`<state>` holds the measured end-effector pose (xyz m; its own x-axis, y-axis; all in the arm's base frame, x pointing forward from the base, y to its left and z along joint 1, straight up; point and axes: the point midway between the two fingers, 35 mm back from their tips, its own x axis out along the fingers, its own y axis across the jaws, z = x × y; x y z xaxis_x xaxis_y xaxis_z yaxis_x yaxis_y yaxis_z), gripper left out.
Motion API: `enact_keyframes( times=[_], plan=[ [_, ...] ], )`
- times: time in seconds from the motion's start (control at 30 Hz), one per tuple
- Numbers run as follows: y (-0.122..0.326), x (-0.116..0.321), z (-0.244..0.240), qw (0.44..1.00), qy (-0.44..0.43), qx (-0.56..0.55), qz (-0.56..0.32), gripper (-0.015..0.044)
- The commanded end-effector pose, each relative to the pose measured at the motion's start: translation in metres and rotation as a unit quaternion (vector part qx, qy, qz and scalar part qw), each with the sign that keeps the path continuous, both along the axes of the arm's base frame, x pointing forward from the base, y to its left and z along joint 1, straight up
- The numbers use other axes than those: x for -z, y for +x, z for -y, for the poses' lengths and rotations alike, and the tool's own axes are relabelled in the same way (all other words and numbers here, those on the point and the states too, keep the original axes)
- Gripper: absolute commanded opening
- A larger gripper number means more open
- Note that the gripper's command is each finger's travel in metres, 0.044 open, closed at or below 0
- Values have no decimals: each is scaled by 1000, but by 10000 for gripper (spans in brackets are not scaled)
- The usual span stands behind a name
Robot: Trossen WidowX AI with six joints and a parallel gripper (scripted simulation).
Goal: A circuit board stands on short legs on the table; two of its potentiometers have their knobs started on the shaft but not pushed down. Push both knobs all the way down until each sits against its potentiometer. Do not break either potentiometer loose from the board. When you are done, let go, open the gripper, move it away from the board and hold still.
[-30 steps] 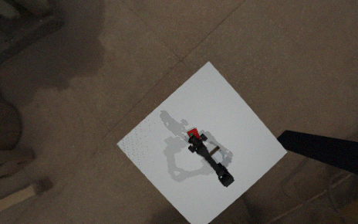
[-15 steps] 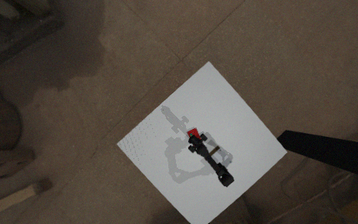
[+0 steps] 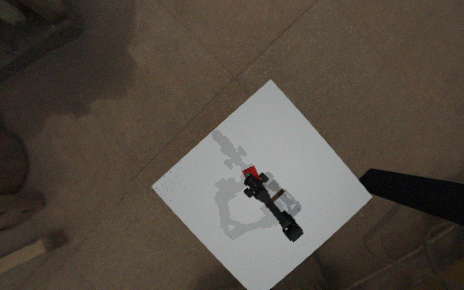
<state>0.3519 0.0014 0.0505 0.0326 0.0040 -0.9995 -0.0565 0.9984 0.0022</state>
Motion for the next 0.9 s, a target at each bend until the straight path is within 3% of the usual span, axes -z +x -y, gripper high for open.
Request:
enact_keyframes(
  times=[0.0, 0.87],
  plan=[
    [0, 2, 1, 1000, -2, -3, -1, 0],
    [0, 7, 1, 1000, -2, -3, -1, 0]
  ],
)
